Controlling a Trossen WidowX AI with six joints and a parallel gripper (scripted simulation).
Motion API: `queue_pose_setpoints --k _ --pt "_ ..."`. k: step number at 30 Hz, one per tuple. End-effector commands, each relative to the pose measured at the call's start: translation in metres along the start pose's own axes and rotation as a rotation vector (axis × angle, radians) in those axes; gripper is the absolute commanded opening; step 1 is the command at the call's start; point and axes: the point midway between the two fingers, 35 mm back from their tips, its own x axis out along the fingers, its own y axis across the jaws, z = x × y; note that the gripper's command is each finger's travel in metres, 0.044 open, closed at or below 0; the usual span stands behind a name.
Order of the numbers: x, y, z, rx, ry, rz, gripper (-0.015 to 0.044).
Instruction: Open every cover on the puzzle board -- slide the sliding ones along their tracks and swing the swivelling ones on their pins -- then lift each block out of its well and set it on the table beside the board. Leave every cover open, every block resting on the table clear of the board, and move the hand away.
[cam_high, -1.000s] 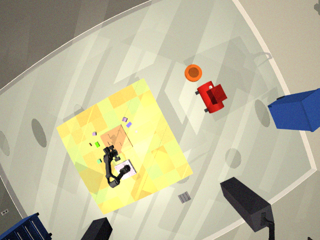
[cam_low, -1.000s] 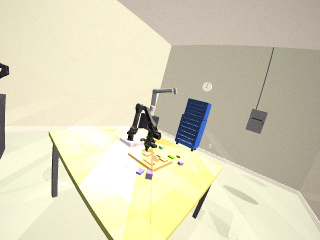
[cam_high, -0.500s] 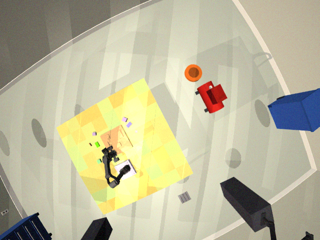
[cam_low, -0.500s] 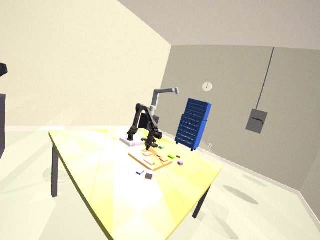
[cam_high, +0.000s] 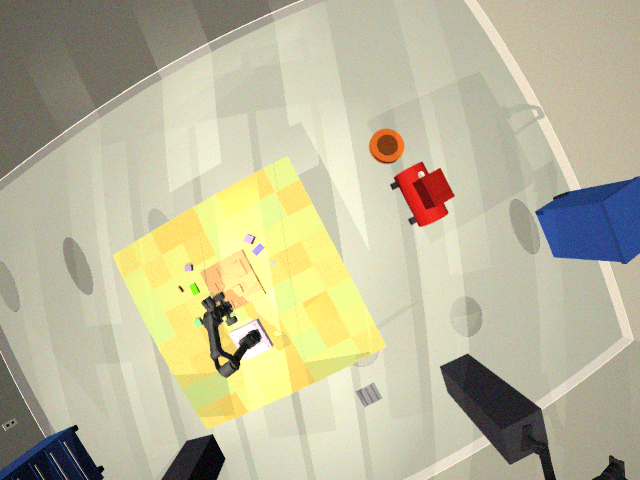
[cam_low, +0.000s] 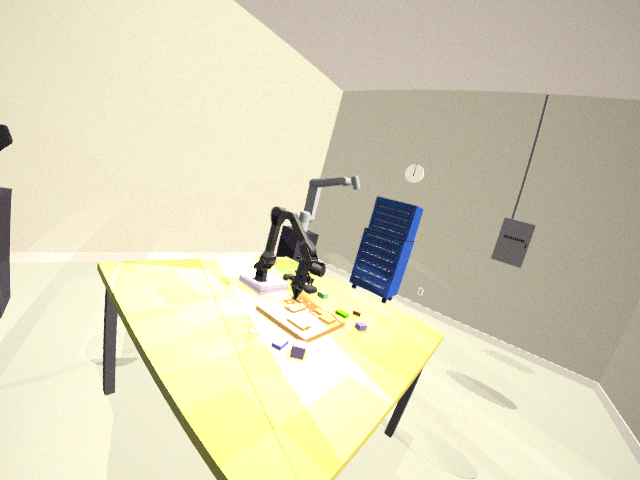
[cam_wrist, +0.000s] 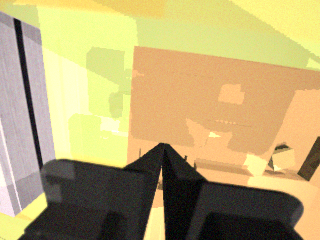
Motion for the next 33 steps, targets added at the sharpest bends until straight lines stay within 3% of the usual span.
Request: queue_pose_setpoints --k 1,28,33 --pt "-0.008 -0.003 0.003 0.001 -0.006 -0.010 0.0000" --pt "-0.036 -0.001 0.004 -0.003 -0.002 -0.005 0.0000" --pt "-0.042 -0.024 -0.001 -0.002 -0.002 -0.008 0.0000"
